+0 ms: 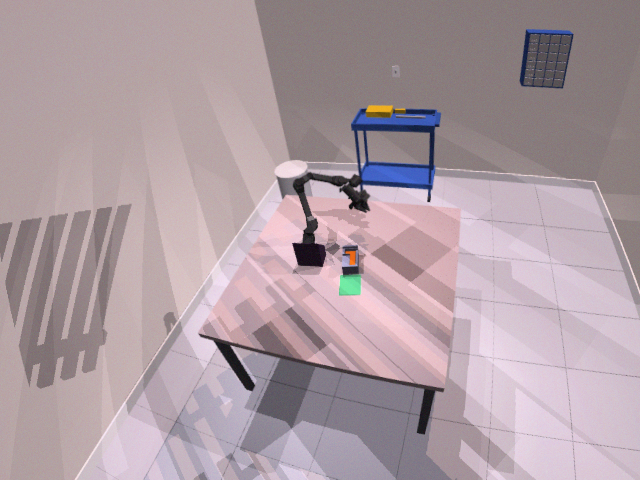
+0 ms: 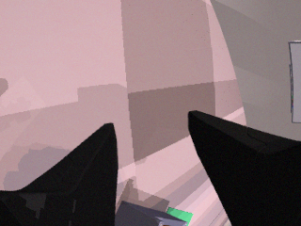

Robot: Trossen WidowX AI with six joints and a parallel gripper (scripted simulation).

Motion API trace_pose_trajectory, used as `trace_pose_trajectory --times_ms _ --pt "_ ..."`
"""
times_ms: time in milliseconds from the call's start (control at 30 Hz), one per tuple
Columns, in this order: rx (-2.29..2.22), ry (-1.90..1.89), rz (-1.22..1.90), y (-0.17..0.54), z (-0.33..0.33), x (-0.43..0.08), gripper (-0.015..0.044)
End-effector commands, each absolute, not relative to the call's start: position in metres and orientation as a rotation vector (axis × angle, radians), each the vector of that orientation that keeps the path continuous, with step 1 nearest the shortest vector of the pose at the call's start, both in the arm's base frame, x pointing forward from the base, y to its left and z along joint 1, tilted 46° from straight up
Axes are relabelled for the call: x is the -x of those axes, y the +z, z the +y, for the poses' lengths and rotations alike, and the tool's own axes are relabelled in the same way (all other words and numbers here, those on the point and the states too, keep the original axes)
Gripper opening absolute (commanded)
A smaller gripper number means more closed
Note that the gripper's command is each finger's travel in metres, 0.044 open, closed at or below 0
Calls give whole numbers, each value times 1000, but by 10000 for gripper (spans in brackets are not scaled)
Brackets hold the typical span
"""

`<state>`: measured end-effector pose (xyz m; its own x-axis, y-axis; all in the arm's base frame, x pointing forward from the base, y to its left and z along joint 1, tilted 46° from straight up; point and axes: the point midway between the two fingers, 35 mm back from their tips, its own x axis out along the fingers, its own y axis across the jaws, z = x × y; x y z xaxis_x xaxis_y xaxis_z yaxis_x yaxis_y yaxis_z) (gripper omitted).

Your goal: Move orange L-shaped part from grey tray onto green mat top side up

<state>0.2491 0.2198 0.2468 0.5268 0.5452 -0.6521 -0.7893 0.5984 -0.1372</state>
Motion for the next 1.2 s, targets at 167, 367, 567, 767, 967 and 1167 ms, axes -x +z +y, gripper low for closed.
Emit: trace_pose_trajectory --times_ms 167,367,567,767,967,1167 --pt "297 877 1174 120 138 -262 180" --pt "-108 922 1450 74 88 -238 180" --pt "-326 928 1503 65 73 -229 180" --pt "-323 925 1503 48 88 -227 180" --pt "-328 931 1501 14 125 -215 180" --pt "-328 931 1501 12 126 -215 180"
